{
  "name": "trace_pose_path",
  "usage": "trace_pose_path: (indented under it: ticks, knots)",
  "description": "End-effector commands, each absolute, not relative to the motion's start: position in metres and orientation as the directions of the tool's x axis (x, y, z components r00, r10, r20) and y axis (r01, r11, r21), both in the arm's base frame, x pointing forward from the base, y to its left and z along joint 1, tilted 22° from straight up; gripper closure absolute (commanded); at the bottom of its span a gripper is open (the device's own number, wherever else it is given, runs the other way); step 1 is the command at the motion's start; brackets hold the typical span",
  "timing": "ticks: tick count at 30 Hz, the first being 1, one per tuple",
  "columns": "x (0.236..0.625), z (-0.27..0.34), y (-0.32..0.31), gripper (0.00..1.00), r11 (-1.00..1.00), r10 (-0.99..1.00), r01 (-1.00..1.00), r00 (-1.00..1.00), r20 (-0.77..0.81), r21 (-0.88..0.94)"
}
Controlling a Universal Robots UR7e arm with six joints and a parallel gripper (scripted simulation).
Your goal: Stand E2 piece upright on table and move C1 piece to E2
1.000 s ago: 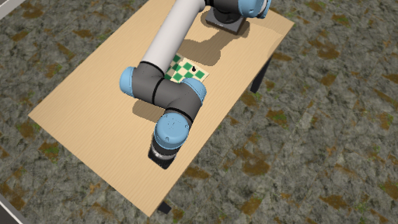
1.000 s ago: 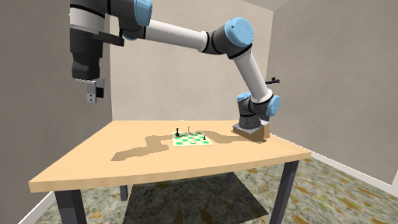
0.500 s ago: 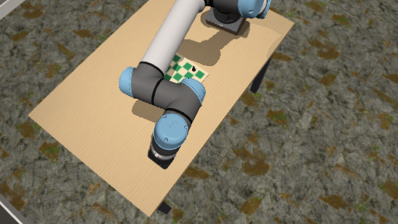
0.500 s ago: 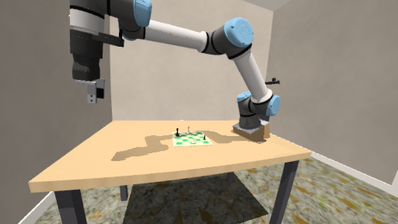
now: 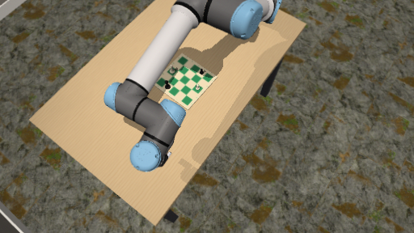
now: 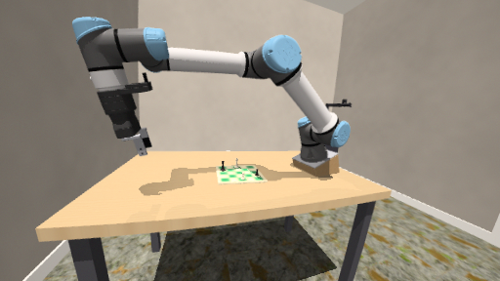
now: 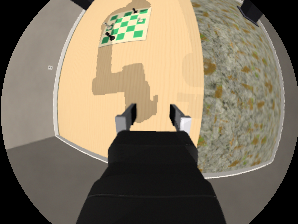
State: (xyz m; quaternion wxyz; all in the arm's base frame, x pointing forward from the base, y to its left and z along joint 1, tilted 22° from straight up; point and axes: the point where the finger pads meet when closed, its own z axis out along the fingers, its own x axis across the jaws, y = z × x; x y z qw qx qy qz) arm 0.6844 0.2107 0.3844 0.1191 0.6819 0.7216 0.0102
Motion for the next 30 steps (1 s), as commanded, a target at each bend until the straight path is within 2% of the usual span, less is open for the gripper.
trace_pose_path:
  ticks: [1, 10, 12, 18, 25, 30]
  knots:
    - [0.682, 0.329, 0.166, 0.00, 0.061, 0.985, 0.997, -0.066, -0.160, -0.040]
    - [0.664, 0.272, 0.111, 0.00, 0.044, 0.991, 0.950, -0.080, -0.105, -0.309]
    - [0.664, 0.272, 0.111, 0.00, 0.044, 0.991, 0.950, -0.080, -0.105, -0.309]
    - [0.640, 0.234, 0.067, 0.00, 0.041, 0.998, 0.852, -0.062, -0.023, -0.521]
    - [0.620, 0.212, 0.036, 0.00, 0.053, 0.998, 0.750, -0.024, 0.053, -0.660]
    - [0.615, 0.208, 0.030, 0.00, 0.058, 0.997, 0.724, -0.012, 0.071, -0.688]
